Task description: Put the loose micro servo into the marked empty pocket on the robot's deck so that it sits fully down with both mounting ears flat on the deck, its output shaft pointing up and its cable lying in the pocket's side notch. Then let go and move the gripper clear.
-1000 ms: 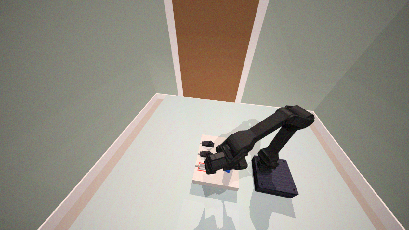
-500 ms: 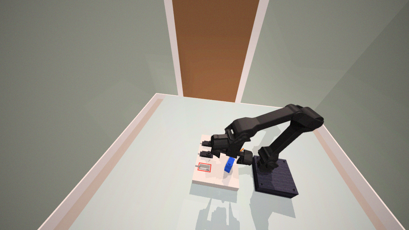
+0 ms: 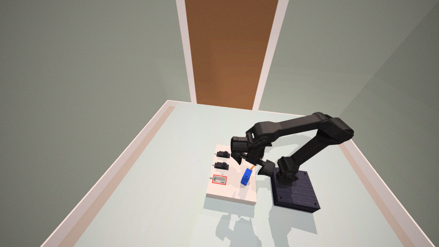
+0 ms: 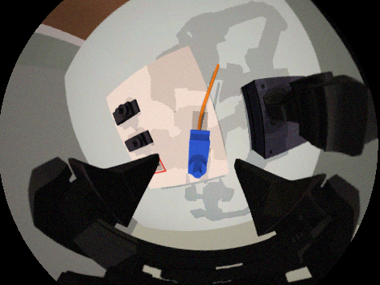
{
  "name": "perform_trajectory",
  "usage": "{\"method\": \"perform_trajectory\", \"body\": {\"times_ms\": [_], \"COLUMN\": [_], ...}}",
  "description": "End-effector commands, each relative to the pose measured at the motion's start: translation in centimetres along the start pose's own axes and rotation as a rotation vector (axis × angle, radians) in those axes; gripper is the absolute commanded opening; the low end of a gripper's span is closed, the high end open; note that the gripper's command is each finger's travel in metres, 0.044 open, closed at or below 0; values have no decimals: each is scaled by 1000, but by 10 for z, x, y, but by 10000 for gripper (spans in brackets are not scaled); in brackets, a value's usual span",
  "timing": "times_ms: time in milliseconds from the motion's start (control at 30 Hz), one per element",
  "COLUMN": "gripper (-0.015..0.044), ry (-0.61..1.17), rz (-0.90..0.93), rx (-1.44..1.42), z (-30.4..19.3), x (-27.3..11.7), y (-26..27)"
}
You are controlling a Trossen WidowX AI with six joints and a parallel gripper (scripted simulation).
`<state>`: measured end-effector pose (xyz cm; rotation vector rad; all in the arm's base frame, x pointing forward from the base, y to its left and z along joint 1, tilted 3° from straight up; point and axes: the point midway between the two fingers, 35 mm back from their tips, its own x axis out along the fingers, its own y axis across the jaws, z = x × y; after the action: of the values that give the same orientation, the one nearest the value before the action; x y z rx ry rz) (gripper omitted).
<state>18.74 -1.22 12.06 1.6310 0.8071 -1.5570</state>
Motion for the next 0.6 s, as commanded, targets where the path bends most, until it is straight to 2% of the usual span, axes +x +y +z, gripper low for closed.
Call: {"method": "perform_trajectory", "body": {"times_ms": [0,567], "gripper": [440,440], "ry": [0,0], "rz": [-10,-10], "rx": [8,8], "z": [1,1], "x": [13,39], "y": [-2,-2]}}
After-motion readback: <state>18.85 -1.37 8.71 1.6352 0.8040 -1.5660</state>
